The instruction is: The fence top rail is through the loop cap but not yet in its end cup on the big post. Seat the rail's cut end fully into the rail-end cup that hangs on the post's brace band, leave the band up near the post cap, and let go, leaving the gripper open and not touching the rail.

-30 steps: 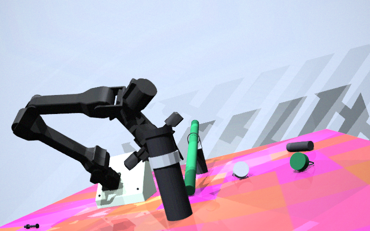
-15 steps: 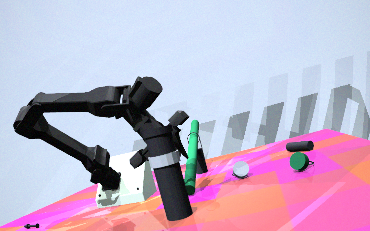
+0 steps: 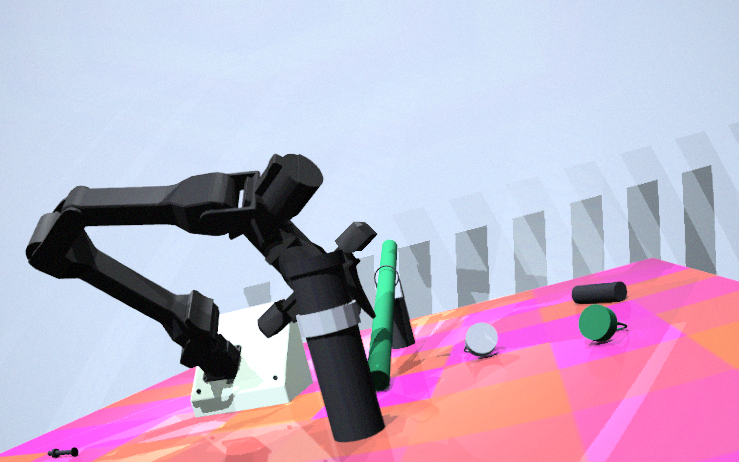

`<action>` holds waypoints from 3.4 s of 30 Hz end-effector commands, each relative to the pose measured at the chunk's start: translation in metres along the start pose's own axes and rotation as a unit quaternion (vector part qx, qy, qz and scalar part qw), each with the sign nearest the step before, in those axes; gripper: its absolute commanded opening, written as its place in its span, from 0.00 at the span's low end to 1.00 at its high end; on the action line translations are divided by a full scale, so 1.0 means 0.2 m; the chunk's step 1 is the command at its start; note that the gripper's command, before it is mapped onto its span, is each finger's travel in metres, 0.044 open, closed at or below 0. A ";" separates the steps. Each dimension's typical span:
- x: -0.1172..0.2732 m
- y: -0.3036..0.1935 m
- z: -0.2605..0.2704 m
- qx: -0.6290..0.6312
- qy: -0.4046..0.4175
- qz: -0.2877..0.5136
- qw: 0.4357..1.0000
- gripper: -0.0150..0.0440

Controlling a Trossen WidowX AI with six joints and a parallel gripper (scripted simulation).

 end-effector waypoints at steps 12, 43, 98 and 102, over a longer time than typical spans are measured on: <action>0.00 0.00 0.00 0.000 0.000 0.000 1.000 0.34; 0.16 0.22 -0.06 -0.026 0.005 -0.003 1.000 1.00; 0.32 1.01 -0.08 -0.952 0.003 0.170 0.255 1.00; 0.20 1.06 -0.06 -0.970 -0.032 0.233 0.065 1.00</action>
Point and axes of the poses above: the point midway between the two fingers, 35 mm back from their tips, its own x axis back along the fingers, its own z axis across the jaws, y = z × x, the point moved 8 cm from there along x, back along the fingers, and after that the axes turned 12 degrees about -x, right-handed, at the moved point
